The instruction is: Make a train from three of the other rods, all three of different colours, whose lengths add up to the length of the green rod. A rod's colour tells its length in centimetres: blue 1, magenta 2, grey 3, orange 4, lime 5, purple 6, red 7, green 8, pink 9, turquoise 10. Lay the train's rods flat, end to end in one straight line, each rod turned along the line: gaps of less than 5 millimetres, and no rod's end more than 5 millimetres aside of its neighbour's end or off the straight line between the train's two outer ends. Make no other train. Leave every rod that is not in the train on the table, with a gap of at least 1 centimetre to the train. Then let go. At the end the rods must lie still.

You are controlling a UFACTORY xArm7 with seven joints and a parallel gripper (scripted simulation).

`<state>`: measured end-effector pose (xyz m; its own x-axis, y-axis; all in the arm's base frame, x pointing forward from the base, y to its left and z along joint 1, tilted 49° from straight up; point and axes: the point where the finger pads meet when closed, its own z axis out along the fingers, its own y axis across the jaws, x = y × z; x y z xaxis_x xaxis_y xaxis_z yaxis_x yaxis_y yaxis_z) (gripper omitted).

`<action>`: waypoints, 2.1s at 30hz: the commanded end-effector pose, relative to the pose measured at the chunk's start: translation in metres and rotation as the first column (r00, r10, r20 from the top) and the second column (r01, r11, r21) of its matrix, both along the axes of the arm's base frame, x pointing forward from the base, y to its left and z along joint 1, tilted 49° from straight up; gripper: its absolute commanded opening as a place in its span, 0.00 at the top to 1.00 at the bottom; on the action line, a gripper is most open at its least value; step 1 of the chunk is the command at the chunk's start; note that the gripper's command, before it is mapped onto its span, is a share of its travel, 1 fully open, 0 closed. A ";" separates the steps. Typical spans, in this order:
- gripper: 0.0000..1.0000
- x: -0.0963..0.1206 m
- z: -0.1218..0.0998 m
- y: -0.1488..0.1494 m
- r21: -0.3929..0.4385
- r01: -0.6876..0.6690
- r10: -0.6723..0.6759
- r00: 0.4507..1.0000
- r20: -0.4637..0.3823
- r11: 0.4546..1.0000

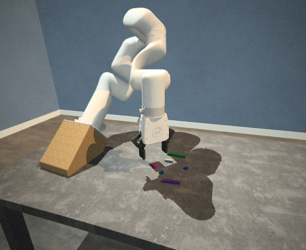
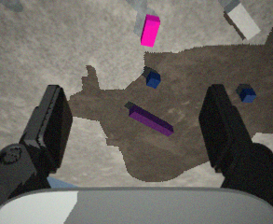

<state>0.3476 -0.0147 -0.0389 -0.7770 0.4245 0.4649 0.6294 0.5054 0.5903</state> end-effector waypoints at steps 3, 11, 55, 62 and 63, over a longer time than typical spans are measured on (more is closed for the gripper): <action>0.00 0.001 0.000 -0.002 -0.003 0.003 -0.003 1.000 0.002 1.000; 0.00 0.001 0.000 -0.002 -0.005 -0.043 0.043 0.998 0.053 0.999; 0.00 0.003 0.001 -0.002 -0.159 -0.460 0.469 0.708 0.528 0.873; 0.00 0.003 0.001 -0.002 -0.159 -0.460 0.469 0.708 0.528 0.873; 0.00 0.003 0.001 -0.002 -0.159 -0.460 0.469 0.708 0.528 0.873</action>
<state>0.3492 -0.0151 -0.0382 -0.9944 -0.0571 -0.0884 -0.1041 0.6575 0.7463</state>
